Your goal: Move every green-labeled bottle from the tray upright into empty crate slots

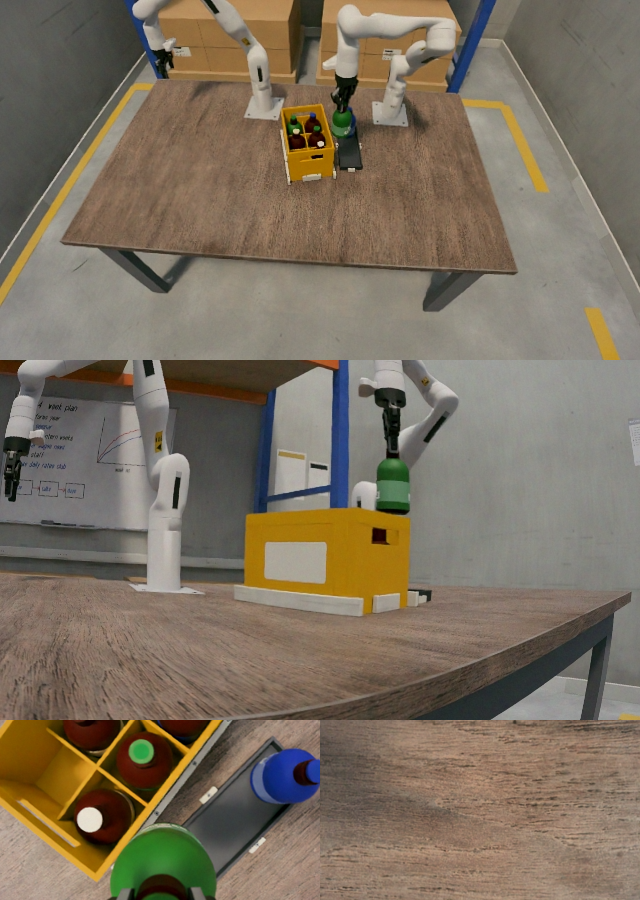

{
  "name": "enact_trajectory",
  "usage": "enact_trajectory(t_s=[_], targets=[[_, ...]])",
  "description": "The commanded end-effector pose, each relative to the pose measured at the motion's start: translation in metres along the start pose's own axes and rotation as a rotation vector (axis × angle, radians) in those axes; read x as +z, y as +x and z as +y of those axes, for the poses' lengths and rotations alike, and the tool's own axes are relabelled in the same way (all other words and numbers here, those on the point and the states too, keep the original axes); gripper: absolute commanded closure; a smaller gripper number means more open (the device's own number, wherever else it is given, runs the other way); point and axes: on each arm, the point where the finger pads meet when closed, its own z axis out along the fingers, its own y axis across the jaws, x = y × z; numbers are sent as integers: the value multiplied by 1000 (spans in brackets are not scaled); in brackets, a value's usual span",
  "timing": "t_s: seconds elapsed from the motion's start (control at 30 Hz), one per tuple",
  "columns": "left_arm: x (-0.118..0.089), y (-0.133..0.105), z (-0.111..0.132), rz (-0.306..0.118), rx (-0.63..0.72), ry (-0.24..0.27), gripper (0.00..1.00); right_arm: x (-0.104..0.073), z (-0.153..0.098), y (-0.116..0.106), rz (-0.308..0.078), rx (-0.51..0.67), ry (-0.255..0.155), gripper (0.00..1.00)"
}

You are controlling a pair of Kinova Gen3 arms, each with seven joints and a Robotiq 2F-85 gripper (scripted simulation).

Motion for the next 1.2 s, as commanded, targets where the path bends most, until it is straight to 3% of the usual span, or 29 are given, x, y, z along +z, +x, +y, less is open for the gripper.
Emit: enact_trajectory(t_s=[0.0,1.17], targets=[[-2,7,-8,-5,12,0,641,-1,-2,3,5,7,5,2],[-1,55,-78,-4,11,-1,641,-1,-2,3,5,7,5,2]])
